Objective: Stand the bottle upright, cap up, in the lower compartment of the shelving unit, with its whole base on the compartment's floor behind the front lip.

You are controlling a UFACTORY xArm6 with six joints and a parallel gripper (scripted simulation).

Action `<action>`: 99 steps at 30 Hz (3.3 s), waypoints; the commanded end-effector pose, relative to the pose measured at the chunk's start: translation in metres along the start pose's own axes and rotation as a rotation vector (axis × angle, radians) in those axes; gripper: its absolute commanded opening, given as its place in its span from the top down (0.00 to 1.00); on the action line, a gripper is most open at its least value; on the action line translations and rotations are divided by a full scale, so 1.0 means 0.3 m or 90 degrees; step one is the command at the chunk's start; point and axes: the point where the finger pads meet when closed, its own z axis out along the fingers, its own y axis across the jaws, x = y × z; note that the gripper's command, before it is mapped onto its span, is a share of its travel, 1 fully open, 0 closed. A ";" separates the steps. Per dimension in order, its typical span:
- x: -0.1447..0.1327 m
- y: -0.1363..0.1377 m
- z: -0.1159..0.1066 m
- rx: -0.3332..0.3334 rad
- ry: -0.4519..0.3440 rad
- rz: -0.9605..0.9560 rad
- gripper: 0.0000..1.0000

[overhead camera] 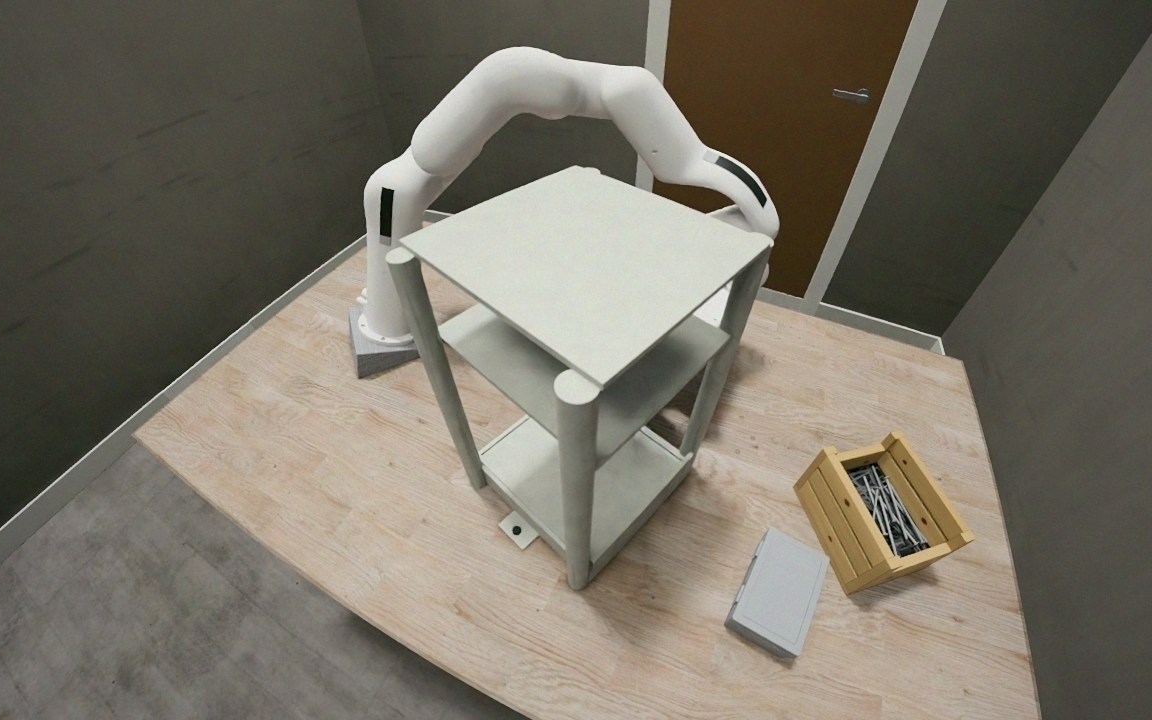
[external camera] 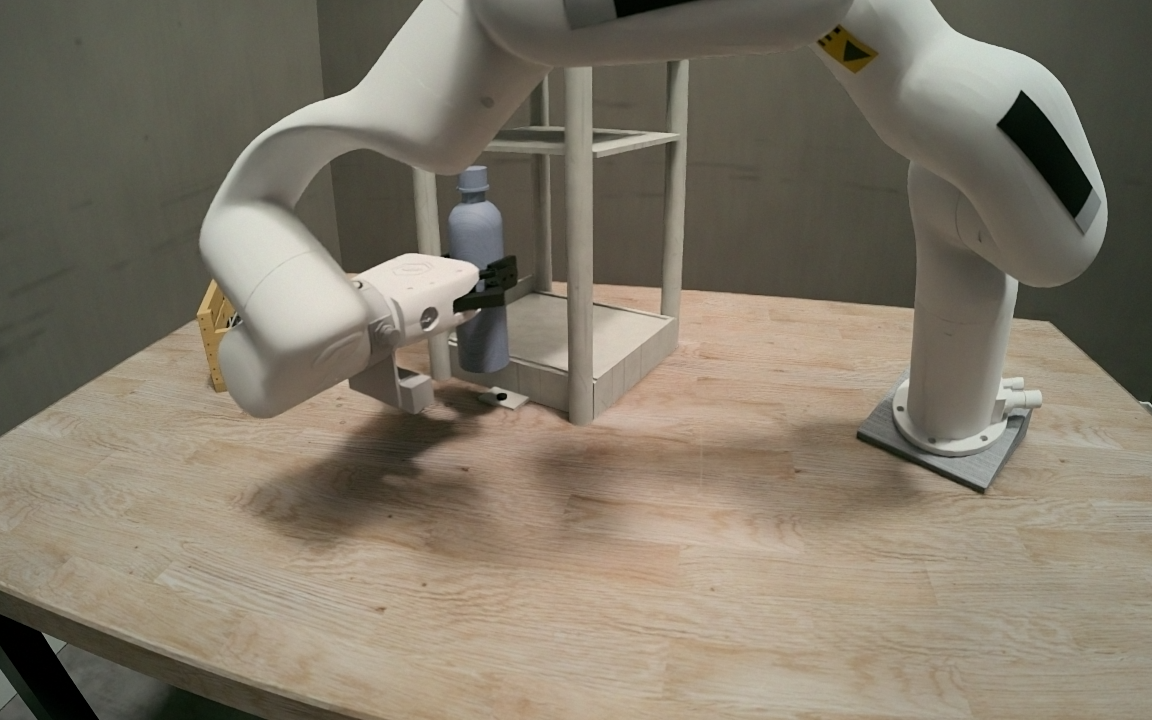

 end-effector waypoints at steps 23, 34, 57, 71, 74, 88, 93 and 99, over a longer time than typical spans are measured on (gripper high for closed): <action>-0.005 0.003 0.242 -0.001 0.002 0.002 1.00; -0.005 0.003 0.283 -0.001 0.002 0.002 1.00; -0.004 0.003 0.294 -0.001 0.002 0.002 1.00; -0.004 0.006 0.294 -0.001 0.002 0.002 1.00; -0.004 0.006 0.294 -0.001 0.002 0.002 1.00; 0.027 0.006 0.294 -0.001 0.002 0.002 1.00; 0.045 0.006 0.294 -0.001 0.002 0.002 1.00; 0.047 0.006 0.294 -0.001 0.002 0.002 1.00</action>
